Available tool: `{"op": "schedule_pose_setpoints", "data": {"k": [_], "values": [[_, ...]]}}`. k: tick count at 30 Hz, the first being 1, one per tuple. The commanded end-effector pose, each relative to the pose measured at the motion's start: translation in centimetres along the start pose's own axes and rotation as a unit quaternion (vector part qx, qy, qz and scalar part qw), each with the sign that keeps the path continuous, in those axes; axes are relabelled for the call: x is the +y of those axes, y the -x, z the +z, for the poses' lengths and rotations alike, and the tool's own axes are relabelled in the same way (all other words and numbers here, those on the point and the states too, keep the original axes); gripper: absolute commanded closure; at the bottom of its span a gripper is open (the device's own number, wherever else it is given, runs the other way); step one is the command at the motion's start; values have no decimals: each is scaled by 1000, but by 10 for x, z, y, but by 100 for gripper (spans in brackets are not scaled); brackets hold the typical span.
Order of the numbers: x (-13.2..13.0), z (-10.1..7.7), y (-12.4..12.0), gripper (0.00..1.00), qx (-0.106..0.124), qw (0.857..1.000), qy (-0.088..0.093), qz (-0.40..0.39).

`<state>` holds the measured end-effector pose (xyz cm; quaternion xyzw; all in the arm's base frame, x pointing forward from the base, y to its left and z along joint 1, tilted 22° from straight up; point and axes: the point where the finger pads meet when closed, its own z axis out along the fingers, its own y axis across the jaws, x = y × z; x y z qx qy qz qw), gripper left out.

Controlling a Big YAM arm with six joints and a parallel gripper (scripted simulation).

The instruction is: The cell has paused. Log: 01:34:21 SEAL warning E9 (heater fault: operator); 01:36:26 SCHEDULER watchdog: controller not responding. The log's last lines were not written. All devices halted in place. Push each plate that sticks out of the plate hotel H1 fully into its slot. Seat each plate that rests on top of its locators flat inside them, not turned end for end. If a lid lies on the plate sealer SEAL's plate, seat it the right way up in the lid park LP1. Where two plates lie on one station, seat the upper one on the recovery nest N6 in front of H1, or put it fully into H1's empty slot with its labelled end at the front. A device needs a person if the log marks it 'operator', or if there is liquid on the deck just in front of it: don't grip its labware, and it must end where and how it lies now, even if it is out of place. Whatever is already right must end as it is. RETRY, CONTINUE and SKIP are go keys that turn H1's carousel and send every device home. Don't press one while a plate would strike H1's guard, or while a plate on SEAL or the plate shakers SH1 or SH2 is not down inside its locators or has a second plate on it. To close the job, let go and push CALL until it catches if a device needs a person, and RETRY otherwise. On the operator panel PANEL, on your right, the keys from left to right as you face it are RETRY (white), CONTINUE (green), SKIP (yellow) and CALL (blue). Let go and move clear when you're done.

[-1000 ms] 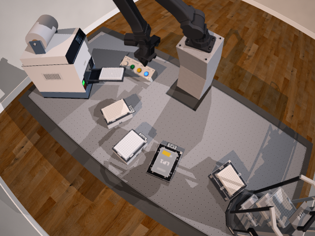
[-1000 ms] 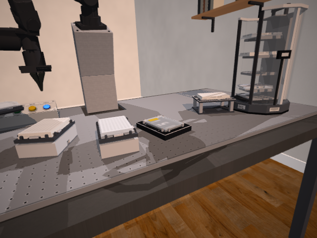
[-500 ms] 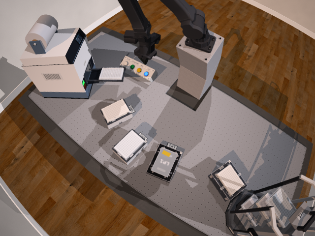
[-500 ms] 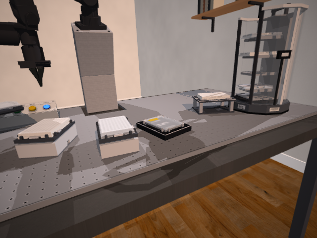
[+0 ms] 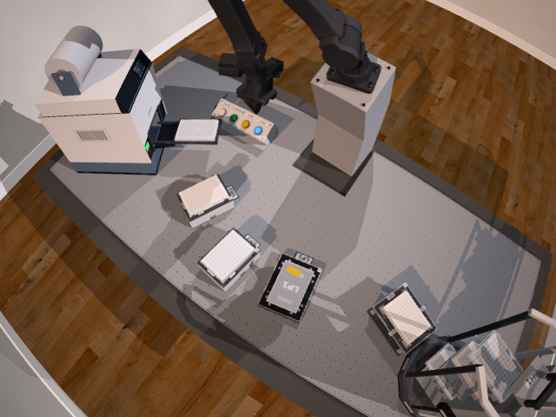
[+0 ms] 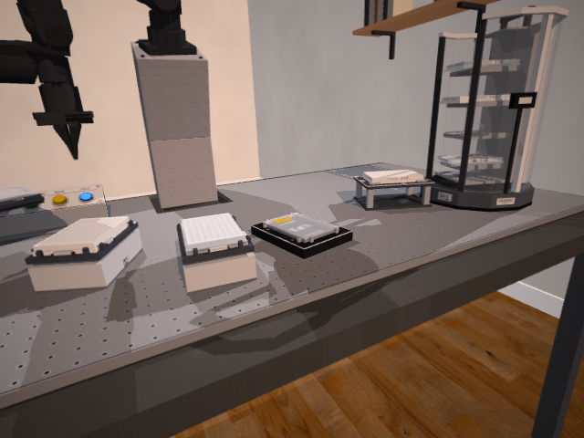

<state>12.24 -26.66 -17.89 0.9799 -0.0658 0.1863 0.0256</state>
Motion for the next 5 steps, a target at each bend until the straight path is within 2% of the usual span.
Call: {"op": "schedule_pose_setpoints", "data": {"k": [1, 5], "values": [[-2, -1, 1, 100, 0, 1000, -2, -1], [-2, -1, 1, 100, 0, 1000, -2, -1]]}}
